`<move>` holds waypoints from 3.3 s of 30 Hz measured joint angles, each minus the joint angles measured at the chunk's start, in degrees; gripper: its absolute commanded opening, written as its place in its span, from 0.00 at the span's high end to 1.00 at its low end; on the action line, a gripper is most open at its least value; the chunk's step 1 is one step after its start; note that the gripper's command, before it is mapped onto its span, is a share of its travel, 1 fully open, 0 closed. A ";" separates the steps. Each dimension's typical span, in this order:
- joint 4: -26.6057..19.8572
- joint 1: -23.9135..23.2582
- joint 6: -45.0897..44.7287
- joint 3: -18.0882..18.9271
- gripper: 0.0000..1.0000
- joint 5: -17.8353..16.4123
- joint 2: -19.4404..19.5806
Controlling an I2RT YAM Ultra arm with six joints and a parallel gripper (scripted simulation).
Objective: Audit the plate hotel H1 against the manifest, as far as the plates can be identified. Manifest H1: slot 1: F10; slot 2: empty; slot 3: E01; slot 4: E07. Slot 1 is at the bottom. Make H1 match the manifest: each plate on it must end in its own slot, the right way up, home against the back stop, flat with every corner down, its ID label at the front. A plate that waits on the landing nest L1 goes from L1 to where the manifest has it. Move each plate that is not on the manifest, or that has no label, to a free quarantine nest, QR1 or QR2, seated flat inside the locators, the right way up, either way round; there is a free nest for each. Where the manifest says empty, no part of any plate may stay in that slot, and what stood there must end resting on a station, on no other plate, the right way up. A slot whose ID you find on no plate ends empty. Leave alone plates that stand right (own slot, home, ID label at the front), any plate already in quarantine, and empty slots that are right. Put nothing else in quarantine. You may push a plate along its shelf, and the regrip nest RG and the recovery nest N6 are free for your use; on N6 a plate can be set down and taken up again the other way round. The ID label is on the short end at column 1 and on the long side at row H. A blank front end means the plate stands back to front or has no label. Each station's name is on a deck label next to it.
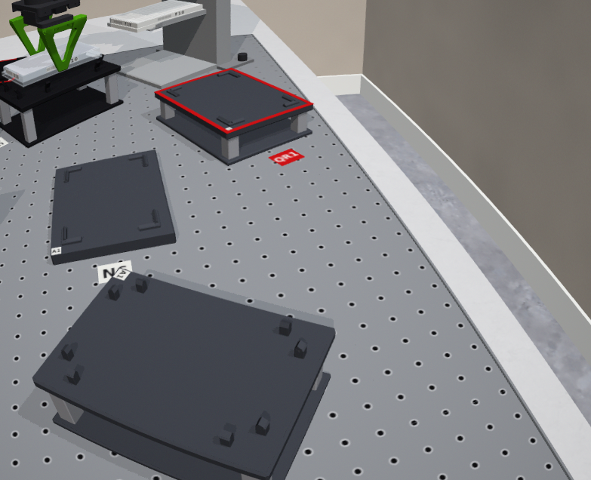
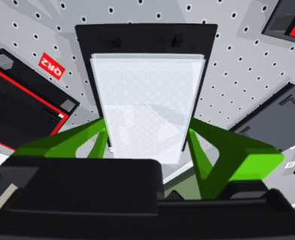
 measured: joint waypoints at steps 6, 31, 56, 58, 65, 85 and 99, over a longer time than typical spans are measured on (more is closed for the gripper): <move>-1.68 -0.94 -1.05 1.07 0.14 -0.31 0.00; -8.22 -4.33 -5.29 5.05 0.14 -1.46 -0.02; -16.76 -9.18 -10.99 11.26 0.14 -2.67 1.09; -18.21 -10.12 -12.02 12.55 0.14 -2.86 1.38; -23.04 -12.55 -15.41 16.00 0.14 -3.41 2.23; -26.82 -14.84 -18.73 19.47 0.14 -3.82 3.54; -26.82 -14.84 -18.73 19.47 0.14 -3.82 3.54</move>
